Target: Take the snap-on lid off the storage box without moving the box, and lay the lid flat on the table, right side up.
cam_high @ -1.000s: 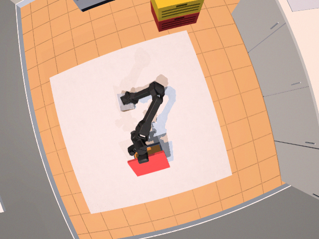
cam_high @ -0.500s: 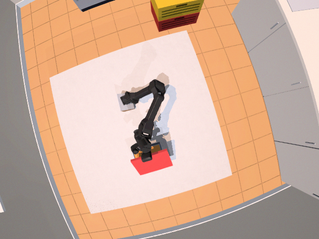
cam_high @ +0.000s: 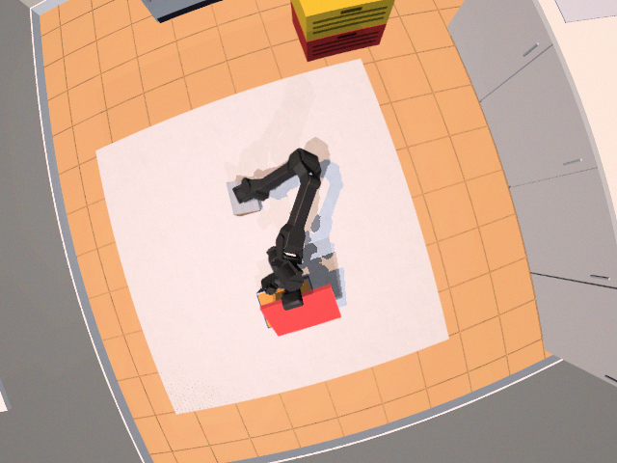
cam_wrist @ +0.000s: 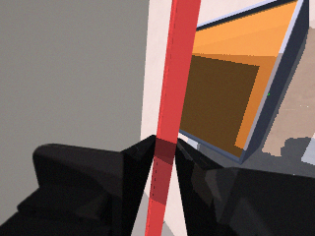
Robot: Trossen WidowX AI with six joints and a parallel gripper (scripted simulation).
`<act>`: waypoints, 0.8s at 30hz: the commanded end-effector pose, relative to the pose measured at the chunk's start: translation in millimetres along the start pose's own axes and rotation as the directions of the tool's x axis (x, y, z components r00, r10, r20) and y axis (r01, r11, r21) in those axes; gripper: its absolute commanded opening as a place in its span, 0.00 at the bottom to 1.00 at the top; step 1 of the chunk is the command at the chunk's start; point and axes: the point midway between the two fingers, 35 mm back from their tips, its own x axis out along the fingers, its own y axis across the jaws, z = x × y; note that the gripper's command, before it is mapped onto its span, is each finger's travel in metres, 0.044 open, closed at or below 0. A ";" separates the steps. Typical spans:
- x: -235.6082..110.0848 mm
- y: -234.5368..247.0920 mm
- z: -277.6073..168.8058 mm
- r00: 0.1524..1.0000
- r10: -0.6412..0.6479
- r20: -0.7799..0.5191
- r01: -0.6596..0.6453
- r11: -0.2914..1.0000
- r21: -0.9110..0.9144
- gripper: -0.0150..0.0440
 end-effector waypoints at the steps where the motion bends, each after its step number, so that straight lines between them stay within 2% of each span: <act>1: -4.1 2.7 -9.7 1.000 0.014 0.005 -0.014 1.000 -0.003 0.25; 24: -8.8 -1.5 -55.4 1.000 0.014 0.004 -0.014 1.000 -0.001 0.25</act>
